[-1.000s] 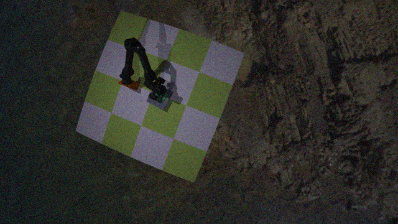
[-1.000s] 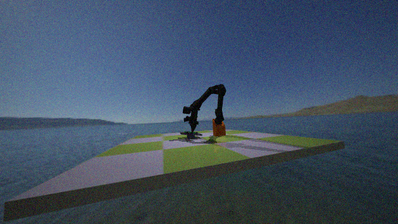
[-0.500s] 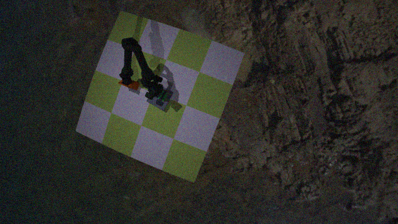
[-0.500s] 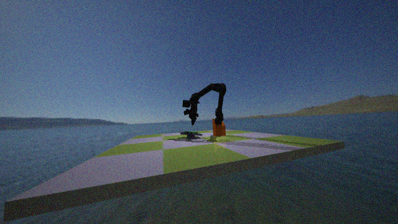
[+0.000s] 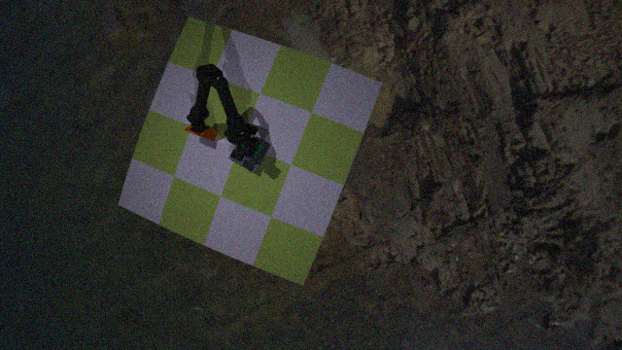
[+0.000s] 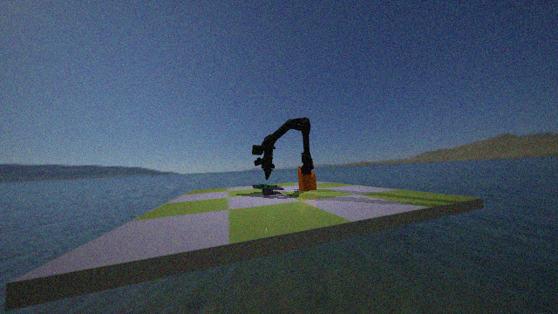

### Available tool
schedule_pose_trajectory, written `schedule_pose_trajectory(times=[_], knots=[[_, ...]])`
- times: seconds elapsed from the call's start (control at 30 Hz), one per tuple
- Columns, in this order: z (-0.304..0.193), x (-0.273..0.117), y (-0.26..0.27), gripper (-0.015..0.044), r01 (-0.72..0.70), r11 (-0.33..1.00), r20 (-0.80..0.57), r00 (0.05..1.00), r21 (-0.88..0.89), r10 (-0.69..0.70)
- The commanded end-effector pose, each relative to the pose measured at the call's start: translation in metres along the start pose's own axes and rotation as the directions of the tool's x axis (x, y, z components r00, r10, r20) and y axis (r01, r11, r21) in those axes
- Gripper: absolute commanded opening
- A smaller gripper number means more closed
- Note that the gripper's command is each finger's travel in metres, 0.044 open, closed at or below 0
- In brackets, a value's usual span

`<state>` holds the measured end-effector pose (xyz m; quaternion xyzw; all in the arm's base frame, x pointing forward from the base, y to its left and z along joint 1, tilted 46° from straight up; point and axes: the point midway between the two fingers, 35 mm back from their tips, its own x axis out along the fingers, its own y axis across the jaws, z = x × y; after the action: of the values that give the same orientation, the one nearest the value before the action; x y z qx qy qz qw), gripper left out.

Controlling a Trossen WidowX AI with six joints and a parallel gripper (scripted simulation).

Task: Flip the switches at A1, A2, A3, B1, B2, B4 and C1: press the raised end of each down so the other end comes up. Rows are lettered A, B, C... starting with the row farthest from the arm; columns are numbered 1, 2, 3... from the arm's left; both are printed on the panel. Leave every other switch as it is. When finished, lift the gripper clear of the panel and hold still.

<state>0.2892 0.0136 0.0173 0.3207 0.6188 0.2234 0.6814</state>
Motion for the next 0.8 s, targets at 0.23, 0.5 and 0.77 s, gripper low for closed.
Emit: schedule_pose_trajectory(times=[0.23, 0.5, 0.77], knots=[[-0.001, 0.015, -0.002, 0.0000, -0.004, 1.000, -0.007, 1.000, 0.009, 0.004], [-0.001, 0.020, -0.002, 0.0000, -0.004, 1.000, -0.007, 1.000, 0.009, 0.004], [0.000, 0.029, -0.001, 0.0000, -0.004, 1.000, -0.007, 1.000, 0.009, 0.004]])
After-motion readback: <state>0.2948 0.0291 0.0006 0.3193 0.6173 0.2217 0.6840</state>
